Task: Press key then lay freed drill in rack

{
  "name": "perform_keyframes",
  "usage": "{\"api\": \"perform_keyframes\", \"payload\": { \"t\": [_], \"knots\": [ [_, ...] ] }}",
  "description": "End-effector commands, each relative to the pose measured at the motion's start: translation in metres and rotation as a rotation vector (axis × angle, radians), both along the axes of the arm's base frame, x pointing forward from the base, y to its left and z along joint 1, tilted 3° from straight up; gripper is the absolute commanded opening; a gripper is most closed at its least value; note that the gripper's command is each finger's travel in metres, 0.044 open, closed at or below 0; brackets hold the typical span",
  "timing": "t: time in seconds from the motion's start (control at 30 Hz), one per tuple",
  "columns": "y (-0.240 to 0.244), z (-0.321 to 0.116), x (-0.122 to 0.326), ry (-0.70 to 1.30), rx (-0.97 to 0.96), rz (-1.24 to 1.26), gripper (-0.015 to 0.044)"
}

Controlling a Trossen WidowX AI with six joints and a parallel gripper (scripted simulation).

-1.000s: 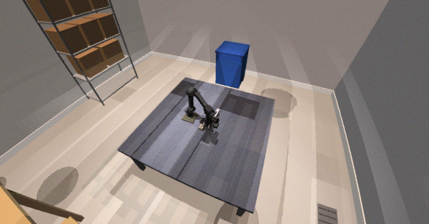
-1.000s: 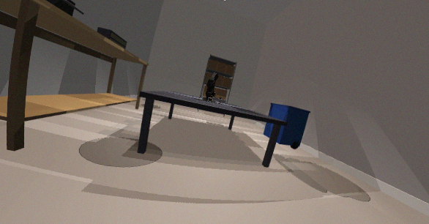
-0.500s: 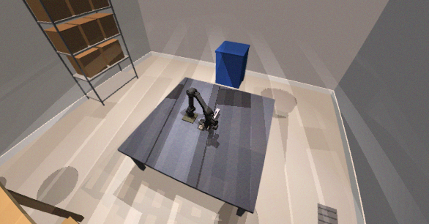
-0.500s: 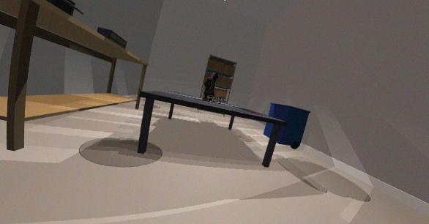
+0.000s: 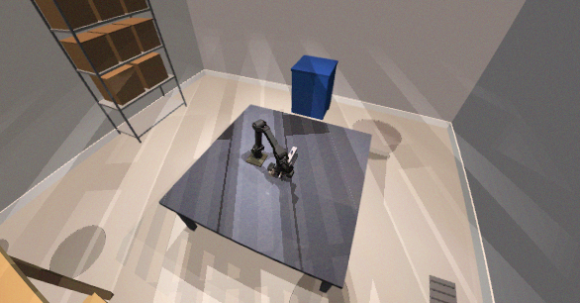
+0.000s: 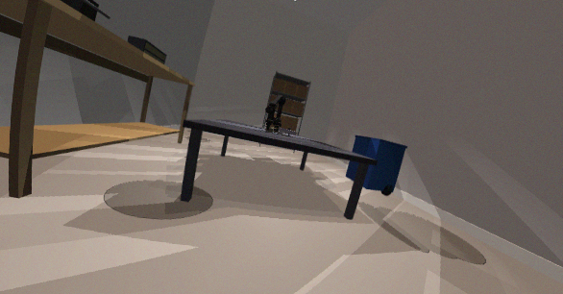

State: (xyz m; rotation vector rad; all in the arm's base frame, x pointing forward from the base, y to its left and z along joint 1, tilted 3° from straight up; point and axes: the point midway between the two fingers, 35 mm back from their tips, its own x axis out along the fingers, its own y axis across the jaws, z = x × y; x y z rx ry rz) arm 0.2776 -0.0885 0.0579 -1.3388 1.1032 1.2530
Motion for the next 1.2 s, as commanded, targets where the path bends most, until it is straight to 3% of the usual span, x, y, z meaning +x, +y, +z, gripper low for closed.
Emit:
{"api": "perform_keyframes", "payload": {
  "t": [0.0,1.17],
  "knots": [
    [-0.007,0.003,0.003,-0.008,0.002,0.004,0.0],
    [-0.014,0.013,-0.004,-0.007,0.002,0.004,0.0]
  ]
}}
